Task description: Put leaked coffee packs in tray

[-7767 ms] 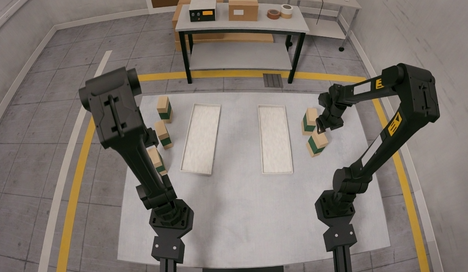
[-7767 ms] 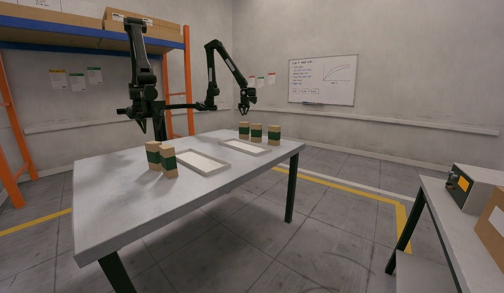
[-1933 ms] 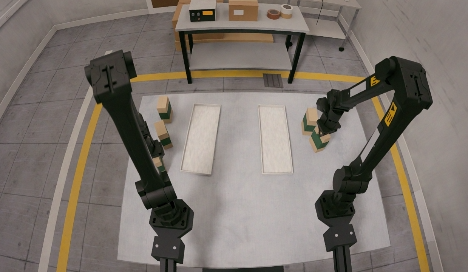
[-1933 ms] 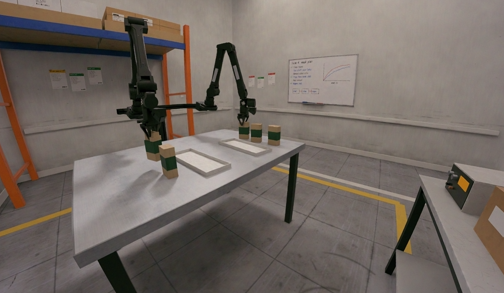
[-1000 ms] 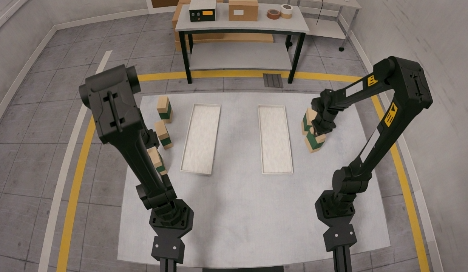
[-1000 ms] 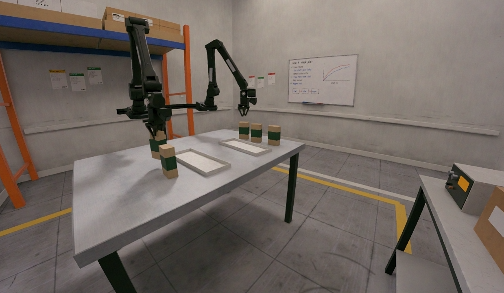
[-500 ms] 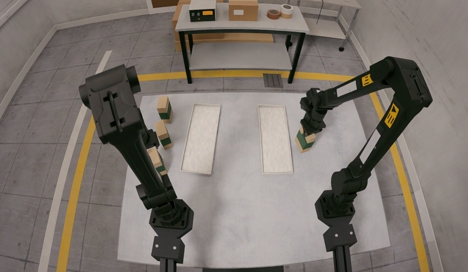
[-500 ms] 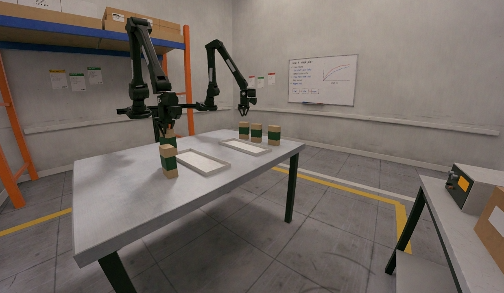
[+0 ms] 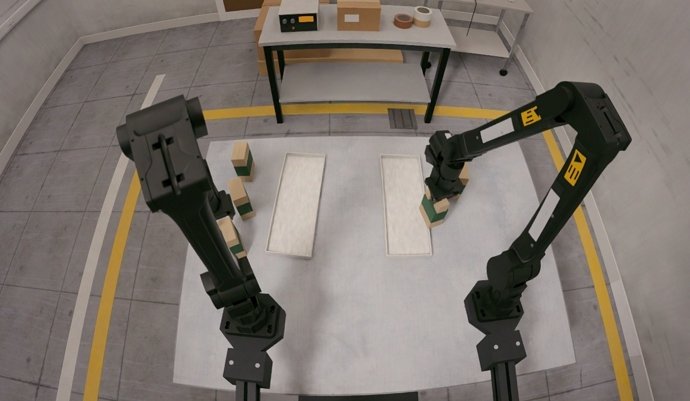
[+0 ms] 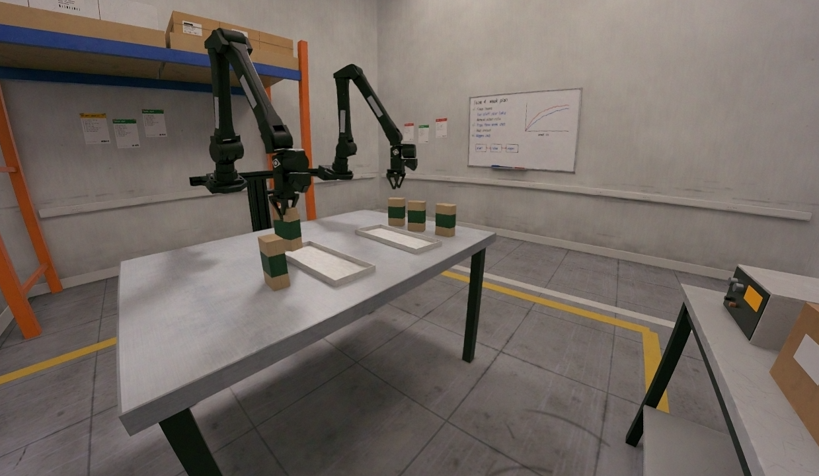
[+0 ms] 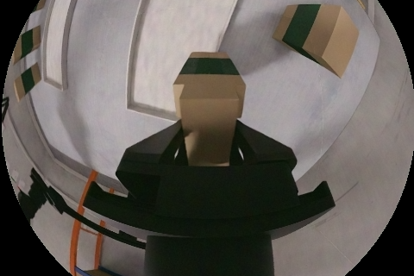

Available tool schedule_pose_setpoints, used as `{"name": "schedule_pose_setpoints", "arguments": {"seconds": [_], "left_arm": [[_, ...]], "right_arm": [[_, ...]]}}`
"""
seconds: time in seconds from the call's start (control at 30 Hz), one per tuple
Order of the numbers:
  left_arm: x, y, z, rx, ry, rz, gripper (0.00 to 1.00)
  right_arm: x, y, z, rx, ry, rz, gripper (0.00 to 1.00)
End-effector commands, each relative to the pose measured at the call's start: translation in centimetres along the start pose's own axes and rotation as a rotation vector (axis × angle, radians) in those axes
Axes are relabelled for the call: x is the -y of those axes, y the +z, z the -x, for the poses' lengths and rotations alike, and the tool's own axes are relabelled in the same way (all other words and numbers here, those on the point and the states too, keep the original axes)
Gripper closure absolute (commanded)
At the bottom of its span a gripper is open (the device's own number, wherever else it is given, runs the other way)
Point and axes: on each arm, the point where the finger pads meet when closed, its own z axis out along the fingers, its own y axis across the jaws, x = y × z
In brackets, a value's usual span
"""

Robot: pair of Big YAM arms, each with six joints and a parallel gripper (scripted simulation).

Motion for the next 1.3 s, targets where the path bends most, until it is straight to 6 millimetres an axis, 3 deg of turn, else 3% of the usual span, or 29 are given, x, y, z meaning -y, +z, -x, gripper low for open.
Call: {"name": "schedule_pose_setpoints", "arguments": {"seconds": [0.0, 0.37, 0.43, 0.47, 0.57, 0.67, 0.73, 1.27], "left_arm": [[0.0, -0.3, 0.9, 0.016, 0.003, 0.0, 0.24], [0.0, -0.3, 0.9, 0.016, 0.003, 0.0, 0.24], [0.0, -0.3, 0.9, 0.016, 0.003, 0.0, 0.24], [0.0, -0.3, 0.9, 0.016, 0.003, 0.0, 0.24], [0.0, -0.3, 0.9, 0.016, 0.003, 0.0, 0.24], [0.0, -0.3, 0.9, 0.016, 0.003, 0.0, 0.24], [0.0, -0.3, 0.9, 0.016, 0.003, 0.0, 0.24], [0.0, -0.3, 0.9, 0.016, 0.003, 0.0, 0.24]], "right_arm": [[-1.3, -0.7, 2.6, 0.028, 0.021, -0.002, 0.77], [-5.6, -0.7, 3.9, 0.029, 0.021, 0.0, 0.77], [-5.6, -0.7, 3.9, 0.029, 0.021, 0.0, 0.77], [-5.9, -2.0, 4.8, 0.064, 0.027, 0.004, 0.77], [-7.1, -0.7, 4.3, 0.029, 0.021, 0.0, 0.77], [-7.0, -2.1, 5.1, 0.064, 0.027, 0.007, 0.77], [-6.3, -2.0, 5.2, 0.064, 0.043, 0.003, 0.77], [-6.3, -2.0, 5.2, 0.065, 0.038, 0.003, 0.77]]}}
